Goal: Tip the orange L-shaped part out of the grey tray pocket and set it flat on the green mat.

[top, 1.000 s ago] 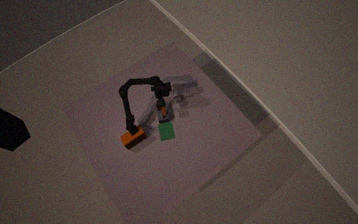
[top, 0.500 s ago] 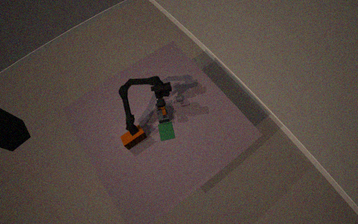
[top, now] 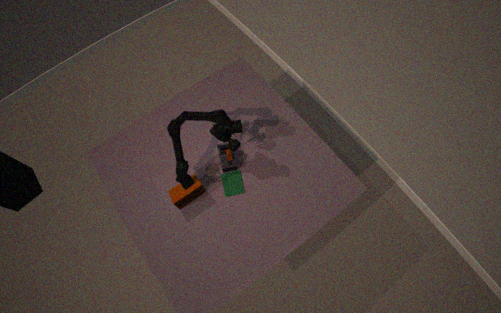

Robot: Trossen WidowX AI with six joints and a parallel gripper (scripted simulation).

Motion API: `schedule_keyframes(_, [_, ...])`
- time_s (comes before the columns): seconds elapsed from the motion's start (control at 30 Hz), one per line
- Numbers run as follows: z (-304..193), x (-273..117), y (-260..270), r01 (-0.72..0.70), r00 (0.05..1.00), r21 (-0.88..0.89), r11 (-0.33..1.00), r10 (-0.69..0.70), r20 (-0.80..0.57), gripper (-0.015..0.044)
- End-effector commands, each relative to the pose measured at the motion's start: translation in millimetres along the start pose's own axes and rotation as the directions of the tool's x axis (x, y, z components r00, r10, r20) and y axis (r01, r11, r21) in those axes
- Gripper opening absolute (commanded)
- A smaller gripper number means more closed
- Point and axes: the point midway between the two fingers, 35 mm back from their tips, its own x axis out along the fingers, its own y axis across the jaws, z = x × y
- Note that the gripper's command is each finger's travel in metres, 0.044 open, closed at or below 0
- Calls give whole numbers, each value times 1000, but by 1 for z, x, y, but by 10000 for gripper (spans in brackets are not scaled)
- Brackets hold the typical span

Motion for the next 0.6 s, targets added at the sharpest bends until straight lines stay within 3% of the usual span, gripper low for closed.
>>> schedule_keyframes(0.0, [-14,1,-22,-6,1000,-473,881,-2,-17,280])
schedule_keyframes(0.2, [-26,0,-39,-20,1000,-806,591,2,-23,280])
schedule_keyframes(0.57, [-26,0,-40,-20,1000,-814,580,2,-23,280])
